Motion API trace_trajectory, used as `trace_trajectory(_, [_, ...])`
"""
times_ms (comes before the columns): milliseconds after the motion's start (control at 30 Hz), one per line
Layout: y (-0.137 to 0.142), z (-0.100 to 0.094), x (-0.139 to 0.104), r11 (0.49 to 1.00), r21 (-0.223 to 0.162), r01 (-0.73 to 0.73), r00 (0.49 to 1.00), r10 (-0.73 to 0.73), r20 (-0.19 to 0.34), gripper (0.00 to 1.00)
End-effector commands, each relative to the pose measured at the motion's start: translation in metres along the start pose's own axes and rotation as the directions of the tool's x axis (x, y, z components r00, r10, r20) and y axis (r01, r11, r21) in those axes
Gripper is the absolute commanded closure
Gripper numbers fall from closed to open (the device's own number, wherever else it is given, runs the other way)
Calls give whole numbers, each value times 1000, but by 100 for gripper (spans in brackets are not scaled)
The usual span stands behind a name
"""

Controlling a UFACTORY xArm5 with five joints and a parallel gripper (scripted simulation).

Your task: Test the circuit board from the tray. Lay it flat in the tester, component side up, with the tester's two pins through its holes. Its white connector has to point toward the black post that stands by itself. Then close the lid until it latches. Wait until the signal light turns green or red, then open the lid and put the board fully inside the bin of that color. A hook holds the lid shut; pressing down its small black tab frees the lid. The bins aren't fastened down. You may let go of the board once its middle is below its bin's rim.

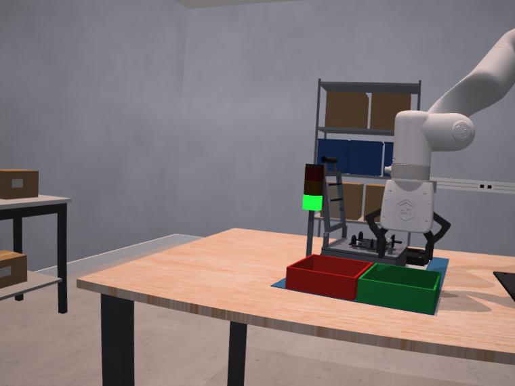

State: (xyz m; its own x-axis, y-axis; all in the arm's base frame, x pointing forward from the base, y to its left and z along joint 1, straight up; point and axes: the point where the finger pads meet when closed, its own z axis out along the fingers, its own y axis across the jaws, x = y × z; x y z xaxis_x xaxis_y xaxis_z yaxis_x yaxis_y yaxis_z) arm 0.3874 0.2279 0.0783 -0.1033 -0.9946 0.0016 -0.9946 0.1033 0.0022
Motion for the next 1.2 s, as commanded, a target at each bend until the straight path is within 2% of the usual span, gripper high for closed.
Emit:
trace_trajectory(0, [0, -43, 0, 1000, 0, 0, 1000, 0, 0, 0])
trace_trajectory(367, [0, -71, 0, 1000, 0, 0, 1000, 0, 0, 0])
trace_trajectory(1167, [0, -72, 0, 1000, 0, 0, 1000, 0, 0, 0])
